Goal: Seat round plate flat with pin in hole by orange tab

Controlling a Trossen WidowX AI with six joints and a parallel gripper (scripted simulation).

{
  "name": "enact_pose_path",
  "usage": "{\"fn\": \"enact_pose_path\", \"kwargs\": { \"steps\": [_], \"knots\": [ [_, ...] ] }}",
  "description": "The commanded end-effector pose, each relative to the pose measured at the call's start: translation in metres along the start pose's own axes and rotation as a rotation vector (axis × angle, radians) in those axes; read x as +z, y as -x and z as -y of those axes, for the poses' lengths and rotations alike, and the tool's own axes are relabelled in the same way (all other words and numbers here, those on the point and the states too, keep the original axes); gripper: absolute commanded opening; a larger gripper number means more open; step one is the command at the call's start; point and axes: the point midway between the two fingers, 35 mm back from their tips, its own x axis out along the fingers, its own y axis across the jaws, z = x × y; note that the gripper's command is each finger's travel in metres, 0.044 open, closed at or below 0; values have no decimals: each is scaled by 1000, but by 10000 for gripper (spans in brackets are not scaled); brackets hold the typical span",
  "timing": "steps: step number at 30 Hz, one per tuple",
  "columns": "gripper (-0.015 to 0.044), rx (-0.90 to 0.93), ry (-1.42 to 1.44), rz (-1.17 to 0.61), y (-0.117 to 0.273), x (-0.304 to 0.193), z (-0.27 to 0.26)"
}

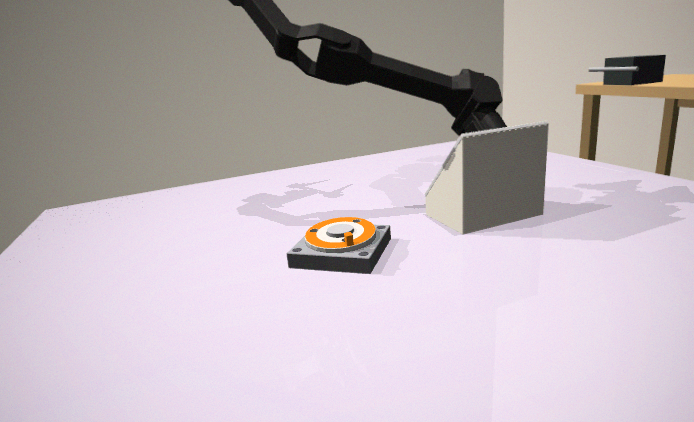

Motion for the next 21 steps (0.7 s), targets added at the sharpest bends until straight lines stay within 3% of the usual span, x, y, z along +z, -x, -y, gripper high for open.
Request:
{"fn": "enact_pose_path", "kwargs": {
  "steps": [1,6,11,15,21],
  "knots": [
    [374,-12,4,3,-3,-1,0],
    [243,-312,89,72,-82,-5,15],
    [111,-432,181,96,-106,-1,32],
    [6,-724,193,173,-157,19,78],
    [0,-1026,212,241,-185,49,141]
  ]
}}
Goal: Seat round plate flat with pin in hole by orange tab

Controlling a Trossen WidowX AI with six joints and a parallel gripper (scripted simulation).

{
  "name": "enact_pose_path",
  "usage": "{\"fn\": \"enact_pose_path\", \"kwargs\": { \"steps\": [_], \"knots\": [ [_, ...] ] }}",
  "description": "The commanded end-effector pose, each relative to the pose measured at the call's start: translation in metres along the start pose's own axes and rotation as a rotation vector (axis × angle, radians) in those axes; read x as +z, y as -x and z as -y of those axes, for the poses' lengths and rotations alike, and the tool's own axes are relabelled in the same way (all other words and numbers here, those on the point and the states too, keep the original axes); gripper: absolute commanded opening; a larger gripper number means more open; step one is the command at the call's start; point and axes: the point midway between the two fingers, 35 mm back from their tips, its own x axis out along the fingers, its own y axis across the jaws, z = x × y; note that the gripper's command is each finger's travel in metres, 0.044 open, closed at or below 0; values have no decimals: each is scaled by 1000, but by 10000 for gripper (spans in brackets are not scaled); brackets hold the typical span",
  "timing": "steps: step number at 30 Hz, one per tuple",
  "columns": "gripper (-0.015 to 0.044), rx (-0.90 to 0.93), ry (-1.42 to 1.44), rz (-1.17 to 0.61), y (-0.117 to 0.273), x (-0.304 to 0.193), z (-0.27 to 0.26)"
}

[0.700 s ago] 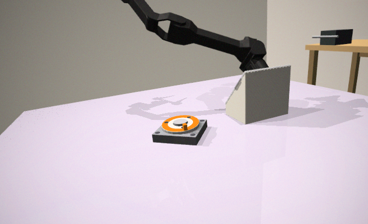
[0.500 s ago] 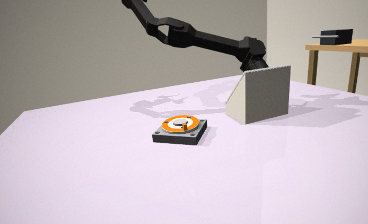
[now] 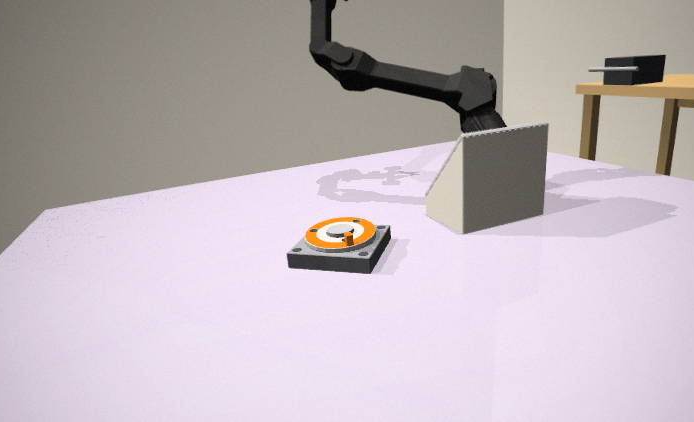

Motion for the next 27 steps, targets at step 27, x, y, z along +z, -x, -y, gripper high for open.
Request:
{"fn": "enact_pose_path", "kwargs": {
  "steps": [27],
  "knots": [
    [0,-1491,-385,52,-76,42,371]
  ]
}}
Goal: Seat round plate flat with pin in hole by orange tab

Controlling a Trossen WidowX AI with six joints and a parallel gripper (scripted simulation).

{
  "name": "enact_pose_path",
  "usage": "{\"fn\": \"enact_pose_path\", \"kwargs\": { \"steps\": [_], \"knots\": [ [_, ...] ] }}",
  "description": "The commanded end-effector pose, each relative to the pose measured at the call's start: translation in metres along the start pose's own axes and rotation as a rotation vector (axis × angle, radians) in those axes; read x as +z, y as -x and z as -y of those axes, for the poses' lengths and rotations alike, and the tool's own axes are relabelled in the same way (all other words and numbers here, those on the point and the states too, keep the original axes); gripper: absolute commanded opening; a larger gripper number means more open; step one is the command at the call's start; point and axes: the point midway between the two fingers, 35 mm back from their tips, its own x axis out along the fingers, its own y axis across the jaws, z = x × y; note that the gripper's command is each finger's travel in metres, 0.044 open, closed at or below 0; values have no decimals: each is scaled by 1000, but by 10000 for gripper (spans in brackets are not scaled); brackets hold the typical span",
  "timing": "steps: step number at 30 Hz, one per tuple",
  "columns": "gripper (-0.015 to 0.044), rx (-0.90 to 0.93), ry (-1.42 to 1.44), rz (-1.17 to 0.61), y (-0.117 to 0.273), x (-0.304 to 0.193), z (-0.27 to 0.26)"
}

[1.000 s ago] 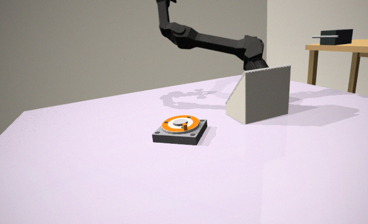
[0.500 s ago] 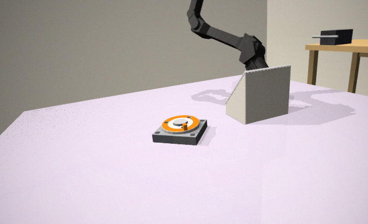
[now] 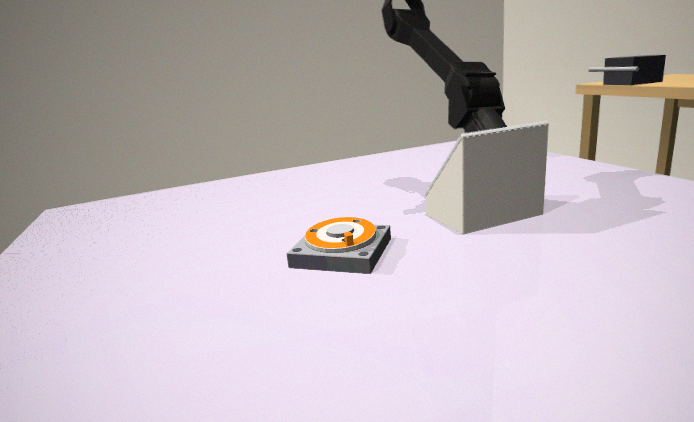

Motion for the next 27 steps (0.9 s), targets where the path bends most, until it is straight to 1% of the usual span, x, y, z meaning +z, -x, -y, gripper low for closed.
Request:
{"fn": "enact_pose_path", "kwargs": {
  "steps": [1,8,10,12,14,16,18,20,24,25,27],
  "knots": [
    [0,-175,-43,-41,-45,7,41],
    [0,-482,-123,-158,-109,4,138],
    [0,-521,-141,-176,-117,1,152],
    [0,-621,-190,-228,-136,-7,189],
    [0,-686,-223,-266,-146,-15,215],
    [0,-754,-259,-309,-156,-26,244],
    [0,-789,-278,-333,-160,-33,258],
    [0,-875,-328,-398,-169,-53,295],
    [0,-986,-399,-498,-175,-87,345],
    [0,-993,-403,-504,-175,-89,348],
    [0,-1042,-438,-556,-176,-108,371]
  ]
}}
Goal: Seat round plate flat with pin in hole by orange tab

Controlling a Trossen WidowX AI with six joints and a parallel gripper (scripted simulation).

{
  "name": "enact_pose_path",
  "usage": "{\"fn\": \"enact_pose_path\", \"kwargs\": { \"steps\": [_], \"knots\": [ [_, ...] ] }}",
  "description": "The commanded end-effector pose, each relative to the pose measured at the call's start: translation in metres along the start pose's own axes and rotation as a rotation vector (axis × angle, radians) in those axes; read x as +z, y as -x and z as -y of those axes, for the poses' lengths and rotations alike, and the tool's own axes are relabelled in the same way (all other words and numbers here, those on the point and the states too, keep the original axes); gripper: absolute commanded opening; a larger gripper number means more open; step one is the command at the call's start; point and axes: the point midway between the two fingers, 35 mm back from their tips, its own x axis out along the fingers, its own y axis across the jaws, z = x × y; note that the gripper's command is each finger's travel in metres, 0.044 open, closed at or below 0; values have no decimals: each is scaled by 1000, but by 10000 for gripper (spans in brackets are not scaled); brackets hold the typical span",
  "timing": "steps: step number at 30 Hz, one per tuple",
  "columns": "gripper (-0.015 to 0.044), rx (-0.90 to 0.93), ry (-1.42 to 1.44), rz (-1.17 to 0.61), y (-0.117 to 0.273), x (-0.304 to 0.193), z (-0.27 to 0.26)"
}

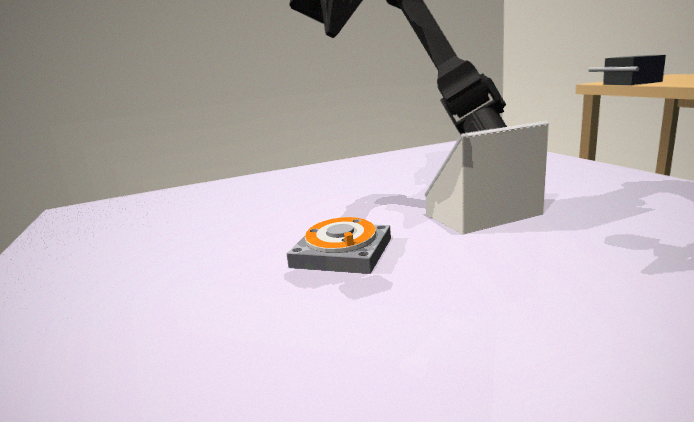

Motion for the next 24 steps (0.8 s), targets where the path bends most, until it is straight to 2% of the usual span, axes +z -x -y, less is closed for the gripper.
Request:
{"fn": "enact_pose_path", "kwargs": {
  "steps": [1,6,10,18,24],
  "knots": [
    [0,-132,-49,-124,-61,-10,31],
    [0,-242,-87,-256,-115,-32,64],
    [0,-346,-119,-410,-162,-77,94],
    [0,-361,-123,-434,-174,-81,102],
    [0,-362,-123,-434,-204,-95,114]
  ]
}}
